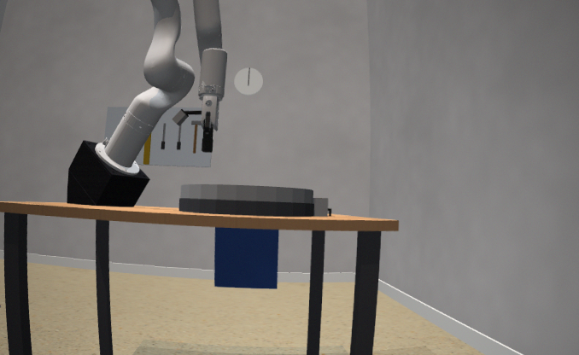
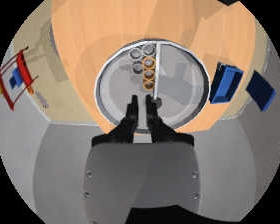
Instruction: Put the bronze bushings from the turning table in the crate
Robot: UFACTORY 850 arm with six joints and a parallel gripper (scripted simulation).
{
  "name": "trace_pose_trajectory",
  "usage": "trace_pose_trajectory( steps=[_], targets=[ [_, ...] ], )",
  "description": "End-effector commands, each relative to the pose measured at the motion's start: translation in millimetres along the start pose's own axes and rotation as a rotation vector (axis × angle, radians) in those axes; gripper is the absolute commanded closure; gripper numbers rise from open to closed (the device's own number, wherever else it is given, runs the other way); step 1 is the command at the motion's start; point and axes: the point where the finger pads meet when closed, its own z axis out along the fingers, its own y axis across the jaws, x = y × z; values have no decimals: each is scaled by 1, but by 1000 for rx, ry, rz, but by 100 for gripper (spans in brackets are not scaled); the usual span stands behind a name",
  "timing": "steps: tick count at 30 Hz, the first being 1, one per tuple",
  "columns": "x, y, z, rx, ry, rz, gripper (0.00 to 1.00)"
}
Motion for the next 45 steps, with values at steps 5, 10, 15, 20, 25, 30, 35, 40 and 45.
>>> trace_pose_trajectory(
  steps=[5, 10, 15, 20, 25, 30, 35, 40, 45],
  targets=[
    [-1, 0, 1, 0, 13, -6, 87],
    [-2, 1, 3, 2, 48, -22, 87],
    [-6, 0, 8, 15, 97, -51, 87],
    [-12, 1, 18, 33, 184, -97, 87],
    [-20, 3, 31, 63, 299, -164, 87],
    [-26, 5, 44, 85, 404, -222, 87],
    [-35, 7, 58, 109, 531, -288, 87],
    [-40, 8, 65, 121, 600, -324, 87],
    [-43, 9, 73, 135, 670, -363, 87]
  ],
)
